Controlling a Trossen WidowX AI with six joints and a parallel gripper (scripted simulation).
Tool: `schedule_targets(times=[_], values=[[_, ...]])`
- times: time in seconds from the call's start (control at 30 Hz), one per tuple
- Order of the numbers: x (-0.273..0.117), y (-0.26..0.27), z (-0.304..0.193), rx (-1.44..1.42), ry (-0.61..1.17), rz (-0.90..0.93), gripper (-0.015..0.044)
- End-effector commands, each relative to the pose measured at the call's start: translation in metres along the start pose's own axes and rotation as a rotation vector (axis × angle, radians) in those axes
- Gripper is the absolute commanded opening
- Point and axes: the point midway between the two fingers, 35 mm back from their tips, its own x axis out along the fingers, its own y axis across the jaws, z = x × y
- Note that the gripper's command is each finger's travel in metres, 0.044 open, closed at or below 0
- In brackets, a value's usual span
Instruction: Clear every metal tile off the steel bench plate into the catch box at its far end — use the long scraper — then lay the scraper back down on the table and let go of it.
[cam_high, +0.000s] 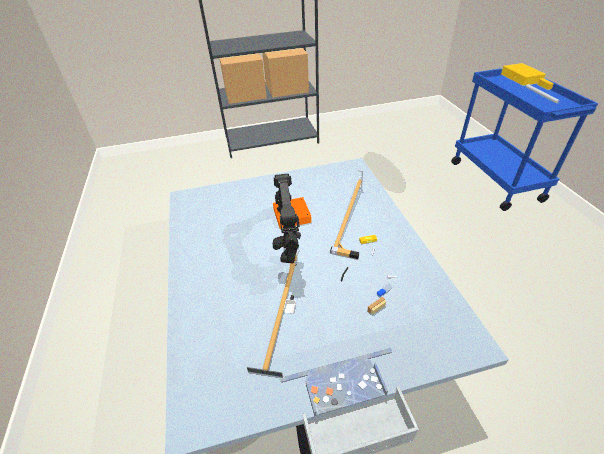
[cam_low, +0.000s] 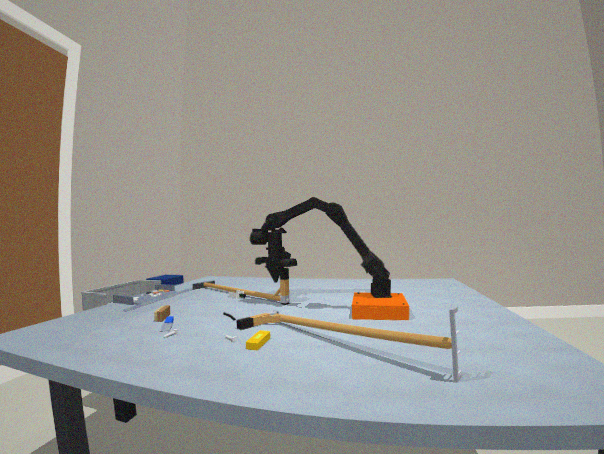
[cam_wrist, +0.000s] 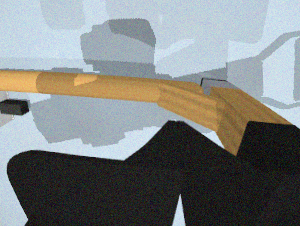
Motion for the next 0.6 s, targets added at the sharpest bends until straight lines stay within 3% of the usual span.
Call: schedule_targets(times=[0.0, 0.57], values=[[0.000, -0.004, -0.001, 0.005, 0.004, -0.002, 0.0000], [-0.001, -0.019, -0.002, 0.005, 0.004, -0.003, 0.0000]])
